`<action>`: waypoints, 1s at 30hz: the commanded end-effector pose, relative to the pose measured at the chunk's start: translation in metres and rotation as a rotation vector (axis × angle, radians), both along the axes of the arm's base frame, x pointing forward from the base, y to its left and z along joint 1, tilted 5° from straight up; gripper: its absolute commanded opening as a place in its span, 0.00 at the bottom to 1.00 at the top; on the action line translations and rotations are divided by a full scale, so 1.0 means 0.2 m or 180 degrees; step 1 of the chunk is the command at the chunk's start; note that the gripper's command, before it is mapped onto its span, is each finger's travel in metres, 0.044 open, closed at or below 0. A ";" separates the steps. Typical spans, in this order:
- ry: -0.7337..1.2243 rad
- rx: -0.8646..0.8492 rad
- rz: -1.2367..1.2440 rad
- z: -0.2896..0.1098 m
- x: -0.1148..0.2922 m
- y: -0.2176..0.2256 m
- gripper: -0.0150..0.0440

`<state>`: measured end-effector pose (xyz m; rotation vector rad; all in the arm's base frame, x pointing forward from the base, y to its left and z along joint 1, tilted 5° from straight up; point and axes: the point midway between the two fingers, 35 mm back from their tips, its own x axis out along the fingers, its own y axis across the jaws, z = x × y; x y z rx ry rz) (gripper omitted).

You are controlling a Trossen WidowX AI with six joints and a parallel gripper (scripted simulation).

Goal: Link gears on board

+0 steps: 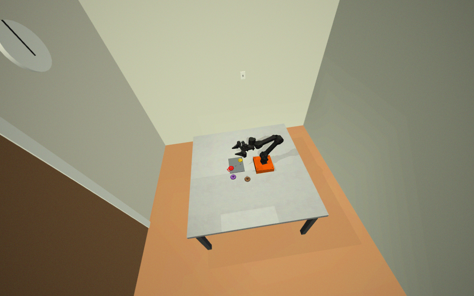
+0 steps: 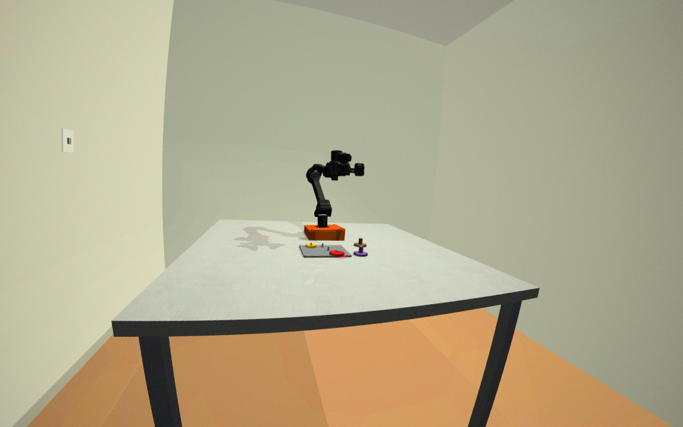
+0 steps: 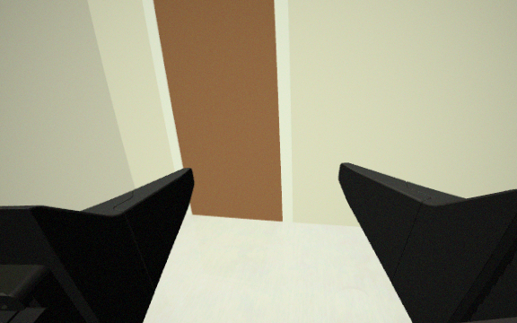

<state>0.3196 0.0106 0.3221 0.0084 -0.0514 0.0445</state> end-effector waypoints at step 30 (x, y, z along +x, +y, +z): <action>0.5162 0.1143 -0.1490 -1.44 0.34 0.10 1.00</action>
